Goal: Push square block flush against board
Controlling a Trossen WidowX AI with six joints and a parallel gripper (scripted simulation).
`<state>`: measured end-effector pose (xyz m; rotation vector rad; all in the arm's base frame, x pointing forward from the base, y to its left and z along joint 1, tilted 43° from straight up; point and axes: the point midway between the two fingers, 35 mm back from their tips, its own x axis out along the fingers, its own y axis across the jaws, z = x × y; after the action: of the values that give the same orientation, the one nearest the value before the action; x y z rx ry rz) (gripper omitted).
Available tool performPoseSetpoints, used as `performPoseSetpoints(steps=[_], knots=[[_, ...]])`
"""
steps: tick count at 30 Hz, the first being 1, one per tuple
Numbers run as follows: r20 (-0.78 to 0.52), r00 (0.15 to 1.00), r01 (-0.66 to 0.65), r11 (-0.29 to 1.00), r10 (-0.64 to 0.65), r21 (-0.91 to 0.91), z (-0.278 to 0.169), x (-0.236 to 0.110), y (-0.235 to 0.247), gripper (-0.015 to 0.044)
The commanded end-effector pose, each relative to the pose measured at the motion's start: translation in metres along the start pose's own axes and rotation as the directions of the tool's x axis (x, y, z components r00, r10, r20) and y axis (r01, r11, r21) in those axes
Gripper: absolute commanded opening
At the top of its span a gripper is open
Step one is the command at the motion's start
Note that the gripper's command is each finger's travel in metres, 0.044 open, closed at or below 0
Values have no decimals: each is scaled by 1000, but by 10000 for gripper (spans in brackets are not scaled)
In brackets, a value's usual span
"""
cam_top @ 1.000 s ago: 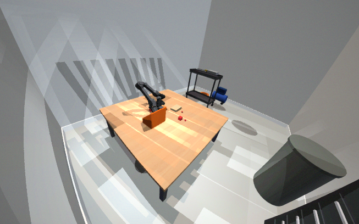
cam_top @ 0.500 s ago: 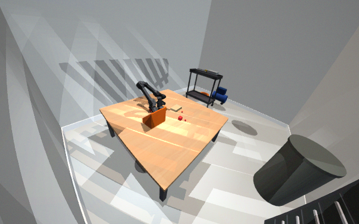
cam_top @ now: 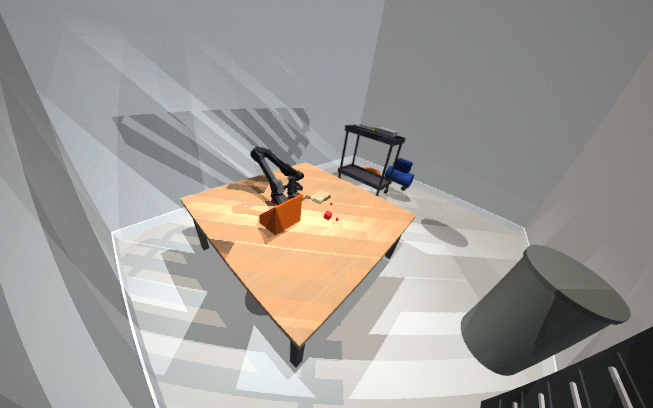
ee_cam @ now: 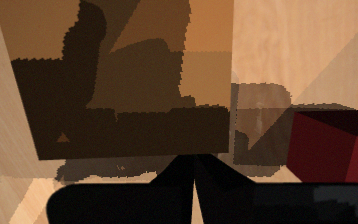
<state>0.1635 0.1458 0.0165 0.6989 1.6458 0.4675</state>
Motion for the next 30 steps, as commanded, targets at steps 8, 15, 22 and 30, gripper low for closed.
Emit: performPoseSetpoints(steps=[8, 15, 22, 30], knots=[[0, 1000, -1, 1000, 1, -3, 15, 0, 2, 0], [0, 1000, -1, 1000, 1, -3, 23, 0, 3, 0], [0, 1000, -1, 1000, 1, -4, 31, 0, 4, 0], [1, 1000, -1, 1000, 1, -4, 40, -1, 5, 0]])
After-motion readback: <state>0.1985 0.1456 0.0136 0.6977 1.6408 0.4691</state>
